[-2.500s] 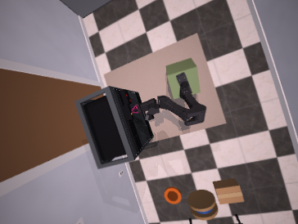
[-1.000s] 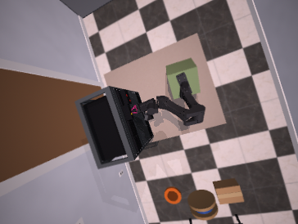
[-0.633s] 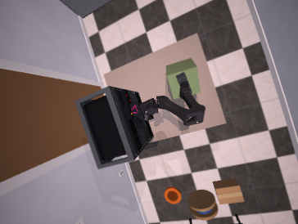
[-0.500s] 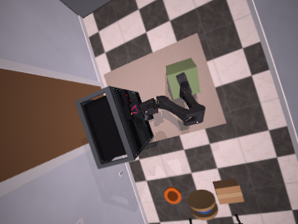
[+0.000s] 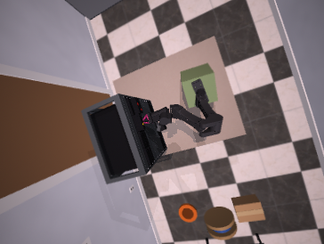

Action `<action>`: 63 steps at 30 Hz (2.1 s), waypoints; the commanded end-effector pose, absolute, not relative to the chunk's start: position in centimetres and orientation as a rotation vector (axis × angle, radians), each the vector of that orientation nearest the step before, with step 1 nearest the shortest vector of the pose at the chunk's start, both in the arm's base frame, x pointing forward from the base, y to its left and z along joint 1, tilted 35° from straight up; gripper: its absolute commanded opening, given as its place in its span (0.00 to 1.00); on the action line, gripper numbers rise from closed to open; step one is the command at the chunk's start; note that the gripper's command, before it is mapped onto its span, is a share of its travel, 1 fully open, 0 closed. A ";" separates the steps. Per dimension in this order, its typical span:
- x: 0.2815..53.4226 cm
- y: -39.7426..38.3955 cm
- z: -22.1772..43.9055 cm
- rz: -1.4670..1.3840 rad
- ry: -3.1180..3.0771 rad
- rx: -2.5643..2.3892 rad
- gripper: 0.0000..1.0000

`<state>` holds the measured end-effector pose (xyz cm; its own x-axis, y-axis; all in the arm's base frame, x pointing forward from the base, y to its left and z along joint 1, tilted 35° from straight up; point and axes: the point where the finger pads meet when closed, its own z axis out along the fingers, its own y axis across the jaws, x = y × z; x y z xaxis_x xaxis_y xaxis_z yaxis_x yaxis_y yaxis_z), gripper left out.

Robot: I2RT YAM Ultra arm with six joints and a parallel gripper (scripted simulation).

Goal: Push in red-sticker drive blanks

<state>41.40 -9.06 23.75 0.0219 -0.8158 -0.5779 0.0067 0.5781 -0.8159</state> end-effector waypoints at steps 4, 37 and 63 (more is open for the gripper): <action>42.2 -12.0 25.9 -0.839 1.411 -0.661 0.00; 39.0 -11.4 24.7 -0.821 1.442 -0.665 0.00; 30.9 -10.7 24.7 -0.818 1.425 -0.671 0.00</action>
<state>31.28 -10.65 25.25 -0.0203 -0.8317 -0.5549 0.1022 0.5504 -0.8287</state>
